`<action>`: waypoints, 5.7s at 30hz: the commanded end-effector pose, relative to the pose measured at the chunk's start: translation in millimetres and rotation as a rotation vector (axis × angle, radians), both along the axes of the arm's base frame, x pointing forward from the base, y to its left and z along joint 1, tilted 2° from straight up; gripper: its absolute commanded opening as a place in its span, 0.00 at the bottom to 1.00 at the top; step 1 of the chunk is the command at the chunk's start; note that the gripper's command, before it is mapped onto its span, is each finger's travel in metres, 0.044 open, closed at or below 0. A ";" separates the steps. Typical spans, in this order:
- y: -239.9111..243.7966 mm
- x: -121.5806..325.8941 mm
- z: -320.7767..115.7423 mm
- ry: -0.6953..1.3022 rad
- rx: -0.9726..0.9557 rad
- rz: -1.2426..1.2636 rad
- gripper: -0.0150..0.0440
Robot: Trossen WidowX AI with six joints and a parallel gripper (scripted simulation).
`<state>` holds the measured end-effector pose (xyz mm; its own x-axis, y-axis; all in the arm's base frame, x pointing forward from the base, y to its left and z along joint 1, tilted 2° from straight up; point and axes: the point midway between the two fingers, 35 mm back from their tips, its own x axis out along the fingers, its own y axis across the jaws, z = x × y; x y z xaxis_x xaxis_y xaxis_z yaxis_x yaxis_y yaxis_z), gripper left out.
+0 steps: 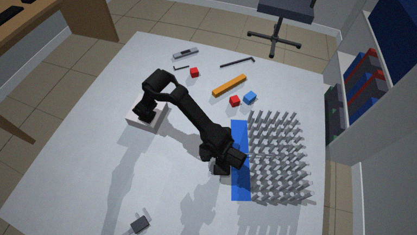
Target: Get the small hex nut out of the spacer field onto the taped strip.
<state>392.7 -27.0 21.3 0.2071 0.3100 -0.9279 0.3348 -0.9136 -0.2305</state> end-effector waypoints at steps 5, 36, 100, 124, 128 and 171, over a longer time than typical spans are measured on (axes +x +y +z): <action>1.0 6.9 2.4 -0.006 -0.001 -0.006 0.25; 8.4 24.0 3.2 -0.009 0.000 -0.006 0.25; 1.9 5.0 -17.7 -0.007 -0.001 -0.001 0.25; -2.6 -8.1 -18.1 -0.006 -0.001 0.000 0.25; -3.5 -10.4 -18.2 -0.006 -0.001 0.000 0.25; -12.5 -35.9 -19.4 -0.004 -0.002 0.000 0.25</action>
